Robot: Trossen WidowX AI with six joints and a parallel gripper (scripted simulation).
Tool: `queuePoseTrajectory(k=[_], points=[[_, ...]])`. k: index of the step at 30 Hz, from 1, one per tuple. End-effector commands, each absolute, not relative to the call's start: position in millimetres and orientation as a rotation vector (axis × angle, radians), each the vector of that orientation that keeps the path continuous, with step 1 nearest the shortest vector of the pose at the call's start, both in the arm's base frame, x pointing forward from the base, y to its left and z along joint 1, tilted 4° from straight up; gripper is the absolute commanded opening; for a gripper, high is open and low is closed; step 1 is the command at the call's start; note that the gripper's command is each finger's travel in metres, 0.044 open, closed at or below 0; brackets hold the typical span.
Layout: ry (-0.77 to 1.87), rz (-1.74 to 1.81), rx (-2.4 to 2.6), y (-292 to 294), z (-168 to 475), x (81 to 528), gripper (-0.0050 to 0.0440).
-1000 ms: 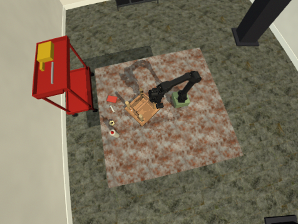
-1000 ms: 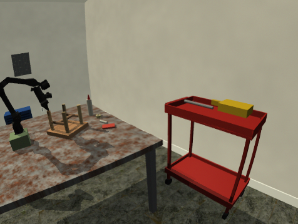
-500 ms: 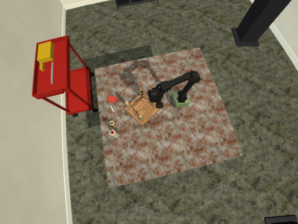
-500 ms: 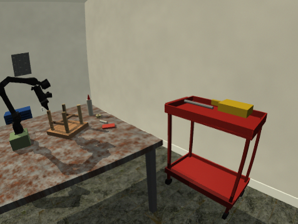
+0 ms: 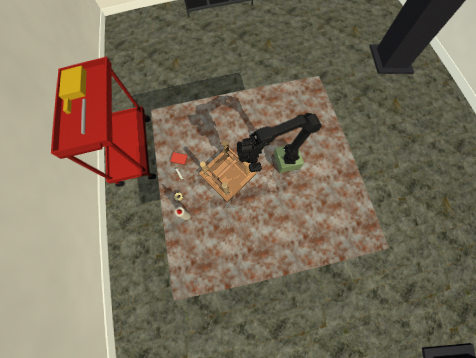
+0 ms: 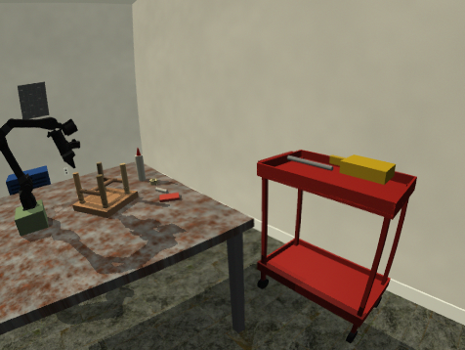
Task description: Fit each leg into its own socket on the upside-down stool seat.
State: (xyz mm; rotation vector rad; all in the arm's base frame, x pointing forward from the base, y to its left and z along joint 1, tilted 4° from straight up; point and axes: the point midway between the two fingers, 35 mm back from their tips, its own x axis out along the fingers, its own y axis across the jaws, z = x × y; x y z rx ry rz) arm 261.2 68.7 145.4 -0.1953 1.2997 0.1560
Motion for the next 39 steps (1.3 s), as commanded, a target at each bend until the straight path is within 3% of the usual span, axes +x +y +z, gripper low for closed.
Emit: queuePoseTrajectory(k=[1, 39], points=[[1.316, 0.155, -0.198, 69.3, 149.4, 261.0, 0.0], [1.346, 0.151, -0.205, 67.3, 116.1, 259.4, 0.0]])
